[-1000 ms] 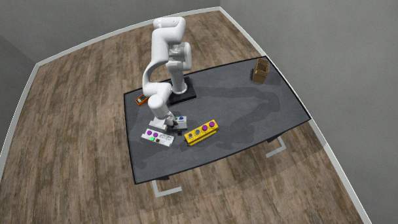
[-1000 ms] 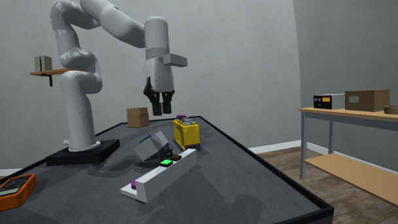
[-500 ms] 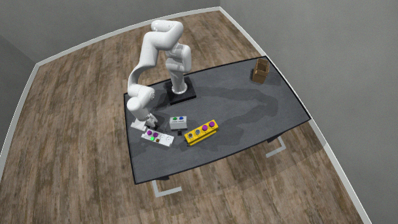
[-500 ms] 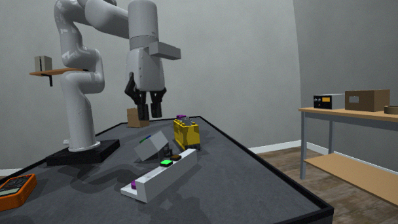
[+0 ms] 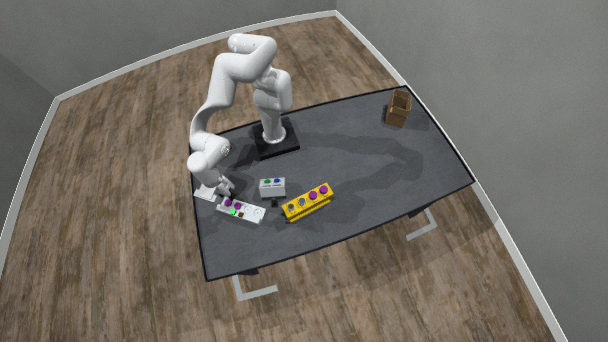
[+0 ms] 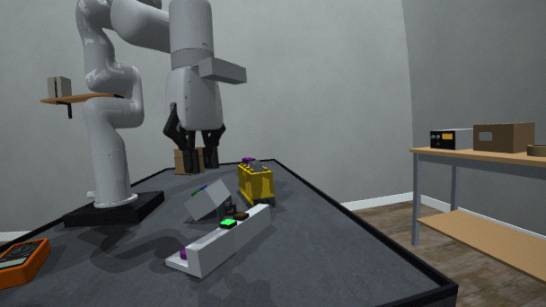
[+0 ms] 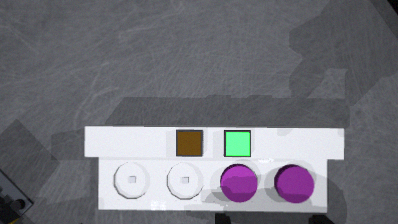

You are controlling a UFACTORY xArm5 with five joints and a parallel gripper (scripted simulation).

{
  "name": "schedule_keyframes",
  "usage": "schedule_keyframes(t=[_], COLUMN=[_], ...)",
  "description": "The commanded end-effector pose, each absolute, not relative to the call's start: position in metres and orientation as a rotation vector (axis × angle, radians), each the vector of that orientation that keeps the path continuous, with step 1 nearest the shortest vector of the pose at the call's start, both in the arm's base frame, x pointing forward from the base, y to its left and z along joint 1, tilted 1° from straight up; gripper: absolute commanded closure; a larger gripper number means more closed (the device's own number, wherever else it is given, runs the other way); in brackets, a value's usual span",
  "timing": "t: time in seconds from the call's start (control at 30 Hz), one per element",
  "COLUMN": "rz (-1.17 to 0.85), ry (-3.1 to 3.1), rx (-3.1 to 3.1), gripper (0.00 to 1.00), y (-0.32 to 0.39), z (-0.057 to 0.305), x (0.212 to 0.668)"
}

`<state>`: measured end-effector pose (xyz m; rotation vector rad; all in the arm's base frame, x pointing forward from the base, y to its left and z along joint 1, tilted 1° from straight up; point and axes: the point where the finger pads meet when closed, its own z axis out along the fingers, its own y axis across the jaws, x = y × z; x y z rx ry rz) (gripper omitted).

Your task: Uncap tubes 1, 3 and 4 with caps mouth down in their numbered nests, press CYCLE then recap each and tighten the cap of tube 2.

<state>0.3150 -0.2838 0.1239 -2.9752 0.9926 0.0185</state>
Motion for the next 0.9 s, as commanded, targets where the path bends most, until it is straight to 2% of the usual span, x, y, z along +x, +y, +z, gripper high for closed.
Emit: schedule_keyframes(t=[0.0,0.07,0.57,0.87], rz=[0.02,0.02,0.02,0.02], ry=[0.995,0.995,0.995,0.995], rx=[-2.981,-2.981,-2.981,-2.981], gripper=[0.54,0.54,0.54,0.54], y=[-0.285,-0.285,-0.285,-0.285], z=[0.104,0.104,0.029,0.005], x=[0.315,0.315,0.315,0.315])
